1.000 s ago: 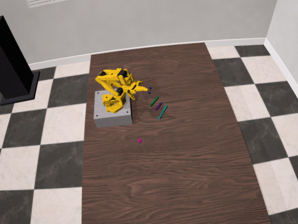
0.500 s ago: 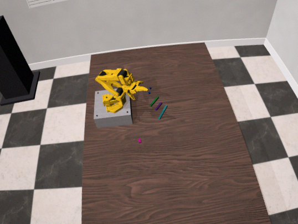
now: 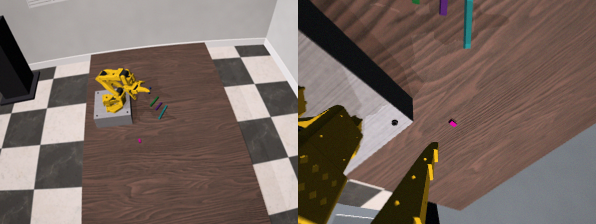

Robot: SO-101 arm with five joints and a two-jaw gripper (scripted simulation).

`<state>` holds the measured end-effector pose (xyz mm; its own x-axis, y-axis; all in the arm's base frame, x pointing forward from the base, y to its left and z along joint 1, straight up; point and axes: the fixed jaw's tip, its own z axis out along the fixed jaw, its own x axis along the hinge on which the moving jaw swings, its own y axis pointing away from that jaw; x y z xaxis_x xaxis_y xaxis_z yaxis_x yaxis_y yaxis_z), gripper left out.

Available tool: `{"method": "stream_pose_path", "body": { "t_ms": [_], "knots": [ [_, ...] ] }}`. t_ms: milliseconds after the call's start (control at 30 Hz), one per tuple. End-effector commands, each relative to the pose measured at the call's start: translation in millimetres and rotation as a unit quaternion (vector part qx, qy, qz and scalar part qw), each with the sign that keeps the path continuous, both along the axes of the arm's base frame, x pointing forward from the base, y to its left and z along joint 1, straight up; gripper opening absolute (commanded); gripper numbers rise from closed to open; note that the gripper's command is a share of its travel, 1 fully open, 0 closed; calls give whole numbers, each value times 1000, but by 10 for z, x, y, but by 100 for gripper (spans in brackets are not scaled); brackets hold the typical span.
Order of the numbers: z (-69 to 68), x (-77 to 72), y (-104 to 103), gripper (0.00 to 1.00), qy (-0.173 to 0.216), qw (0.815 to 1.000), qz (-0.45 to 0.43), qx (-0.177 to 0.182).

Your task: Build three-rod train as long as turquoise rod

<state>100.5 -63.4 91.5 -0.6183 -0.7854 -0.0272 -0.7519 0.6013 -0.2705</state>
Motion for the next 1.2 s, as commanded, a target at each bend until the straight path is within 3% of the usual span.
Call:
{"method": "stream_pose_path", "body": {
  "t_ms": [0,433,533,867,1167],
  "knots": [
    [11,78,12,94,-6,1000,-4,5],
    [-104,503,270,76,8,997,-47,58],
    [-122,543,306,74,10,997,-52,62],
    [-400,881,804,54,41,989,-102,97],
    [-666,974,1221,41,64,983,-138,106]
  ]
}}
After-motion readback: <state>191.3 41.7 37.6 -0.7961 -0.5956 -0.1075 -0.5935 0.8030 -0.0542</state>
